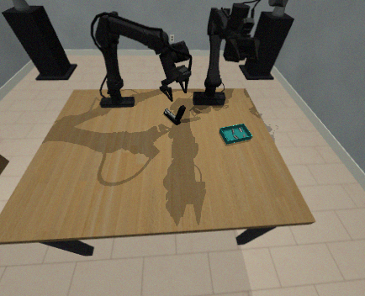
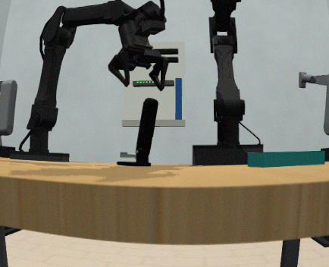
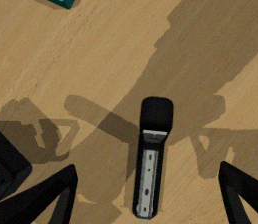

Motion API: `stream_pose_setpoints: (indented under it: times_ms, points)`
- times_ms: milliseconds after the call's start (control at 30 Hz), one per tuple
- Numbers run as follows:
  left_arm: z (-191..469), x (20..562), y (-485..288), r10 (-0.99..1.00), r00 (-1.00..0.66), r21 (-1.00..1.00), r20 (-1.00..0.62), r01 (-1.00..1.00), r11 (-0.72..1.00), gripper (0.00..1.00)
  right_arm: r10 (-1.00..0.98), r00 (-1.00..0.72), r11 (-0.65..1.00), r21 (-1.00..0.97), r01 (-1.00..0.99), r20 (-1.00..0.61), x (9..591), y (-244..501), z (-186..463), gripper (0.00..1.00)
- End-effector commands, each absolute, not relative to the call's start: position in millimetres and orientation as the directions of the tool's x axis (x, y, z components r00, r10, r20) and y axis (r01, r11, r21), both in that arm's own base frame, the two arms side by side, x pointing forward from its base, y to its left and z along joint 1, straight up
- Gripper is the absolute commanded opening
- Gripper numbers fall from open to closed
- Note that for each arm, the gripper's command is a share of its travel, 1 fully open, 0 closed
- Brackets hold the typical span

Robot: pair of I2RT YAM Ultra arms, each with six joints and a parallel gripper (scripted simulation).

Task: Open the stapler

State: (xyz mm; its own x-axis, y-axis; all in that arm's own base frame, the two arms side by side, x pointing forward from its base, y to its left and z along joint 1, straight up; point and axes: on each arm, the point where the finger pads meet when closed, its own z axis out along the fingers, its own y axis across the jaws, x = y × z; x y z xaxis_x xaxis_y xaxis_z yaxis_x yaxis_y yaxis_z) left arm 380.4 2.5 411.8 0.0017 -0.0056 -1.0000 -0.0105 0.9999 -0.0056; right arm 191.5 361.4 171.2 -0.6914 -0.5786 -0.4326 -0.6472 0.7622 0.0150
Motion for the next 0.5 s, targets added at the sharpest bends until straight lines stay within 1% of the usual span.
stream_pose_setpoints:
  times_ms: [0,333,467]
  points:
    - [411.3,381.0,2.6,0.0,0.011,0.0,-1.0,-0.004,1.0,0.57,-0.626,-0.613,0.692,0.017,-0.721,-0.483,187.0,360.2,171.3,1.0]
    - [411.3,381.0,2.6,0.0,0.011,0.0,-1.0,-0.004,1.0,0.57,-0.784,-0.387,0.469,-0.055,-0.882,-0.486,157.4,316.8,119.3,1.0]
    - [411.3,381.0,2.6,0.0,0.011,0.0,-1.0,-0.004,1.0,0.57,-0.807,-0.343,0.423,-0.067,-0.904,-0.48,150.8,307.0,107.9,1.0]
